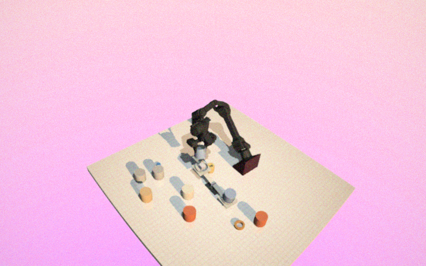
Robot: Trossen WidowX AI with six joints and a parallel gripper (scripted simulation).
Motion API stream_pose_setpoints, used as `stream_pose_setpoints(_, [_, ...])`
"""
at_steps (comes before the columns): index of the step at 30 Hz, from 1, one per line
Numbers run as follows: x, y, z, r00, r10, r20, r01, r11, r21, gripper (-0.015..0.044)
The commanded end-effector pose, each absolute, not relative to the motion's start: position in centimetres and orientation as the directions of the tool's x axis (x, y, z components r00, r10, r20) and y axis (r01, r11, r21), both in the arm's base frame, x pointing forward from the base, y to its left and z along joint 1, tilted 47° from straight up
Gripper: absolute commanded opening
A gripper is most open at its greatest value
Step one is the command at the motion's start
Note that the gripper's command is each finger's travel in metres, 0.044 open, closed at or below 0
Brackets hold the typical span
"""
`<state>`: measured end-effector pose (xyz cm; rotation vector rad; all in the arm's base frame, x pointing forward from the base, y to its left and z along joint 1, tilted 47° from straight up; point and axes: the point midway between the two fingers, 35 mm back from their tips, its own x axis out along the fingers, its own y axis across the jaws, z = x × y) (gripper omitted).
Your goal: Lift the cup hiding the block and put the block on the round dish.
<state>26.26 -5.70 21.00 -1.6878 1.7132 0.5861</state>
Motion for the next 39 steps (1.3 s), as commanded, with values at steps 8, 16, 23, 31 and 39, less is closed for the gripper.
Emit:
stream_pose_setpoints(8, [22.2,-10.3,22.6,0.011,-0.701,-0.713,-0.99,0.094,-0.107,0.0])
stream_pose_setpoints(16, [18.5,-13.0,23.5,-0.02,-0.709,-0.705,-0.989,0.119,-0.091,0.0])
stream_pose_setpoints(23, [15.0,-14.8,24.0,-0.051,-0.72,-0.692,-0.987,0.142,-0.075,0.0])
stream_pose_setpoints(31, [11.3,-15.9,24.3,-0.088,-0.733,-0.674,-0.984,0.169,-0.055,0.0])
stream_pose_setpoints(39, [11.2,-16.8,23.5,-0.089,-0.731,-0.676,-0.984,0.171,-0.055,0.0])
